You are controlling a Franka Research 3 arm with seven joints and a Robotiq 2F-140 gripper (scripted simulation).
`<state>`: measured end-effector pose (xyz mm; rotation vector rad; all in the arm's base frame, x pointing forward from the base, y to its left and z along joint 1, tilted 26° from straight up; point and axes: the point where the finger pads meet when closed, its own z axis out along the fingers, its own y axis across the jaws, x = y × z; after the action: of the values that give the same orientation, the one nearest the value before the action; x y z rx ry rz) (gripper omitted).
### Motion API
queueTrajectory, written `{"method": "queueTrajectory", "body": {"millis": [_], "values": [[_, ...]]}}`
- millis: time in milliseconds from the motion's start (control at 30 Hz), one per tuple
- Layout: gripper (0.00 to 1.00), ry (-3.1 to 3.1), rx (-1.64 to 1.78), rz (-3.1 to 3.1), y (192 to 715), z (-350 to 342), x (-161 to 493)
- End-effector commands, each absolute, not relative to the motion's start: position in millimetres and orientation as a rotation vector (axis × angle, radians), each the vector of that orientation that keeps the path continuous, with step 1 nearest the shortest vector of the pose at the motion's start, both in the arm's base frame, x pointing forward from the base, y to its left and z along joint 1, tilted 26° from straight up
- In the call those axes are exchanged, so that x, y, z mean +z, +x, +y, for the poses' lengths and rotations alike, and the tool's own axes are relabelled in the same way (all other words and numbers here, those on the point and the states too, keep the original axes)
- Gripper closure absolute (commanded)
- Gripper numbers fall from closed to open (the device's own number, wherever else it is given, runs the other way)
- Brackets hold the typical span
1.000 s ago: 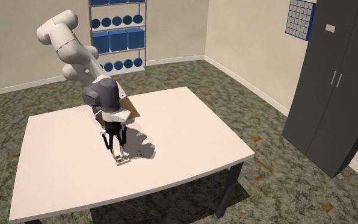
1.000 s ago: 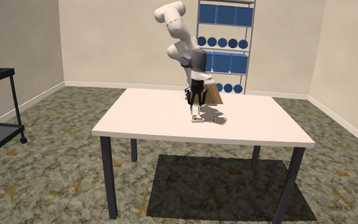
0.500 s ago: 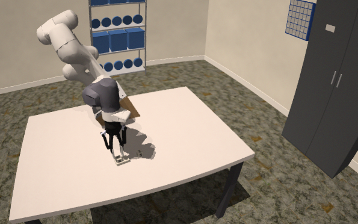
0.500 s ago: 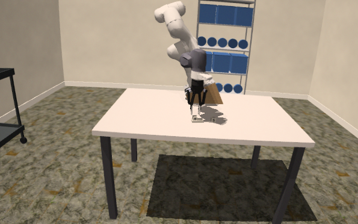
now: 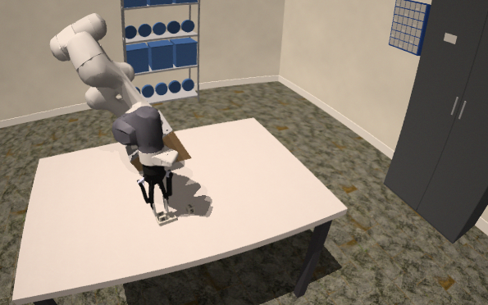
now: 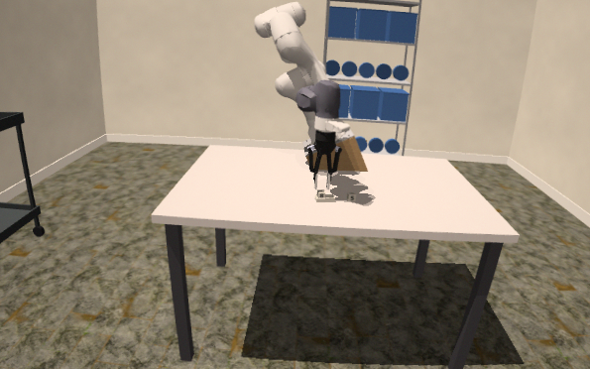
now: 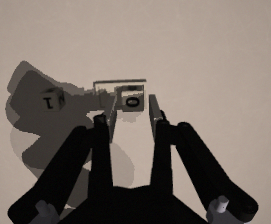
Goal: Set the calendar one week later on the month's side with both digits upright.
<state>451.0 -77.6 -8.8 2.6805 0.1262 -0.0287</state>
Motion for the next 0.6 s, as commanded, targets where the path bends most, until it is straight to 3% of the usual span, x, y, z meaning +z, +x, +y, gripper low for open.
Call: {"method": "queueTrajectory", "body": {"millis": [0, 567], "values": [[0.72, 2.681, -0.026, 0.121, 451.3, -79.1, -9.3], [0.72, 2.681, -0.026, 0.121, 451.3, -81.2, -13.5]]}}
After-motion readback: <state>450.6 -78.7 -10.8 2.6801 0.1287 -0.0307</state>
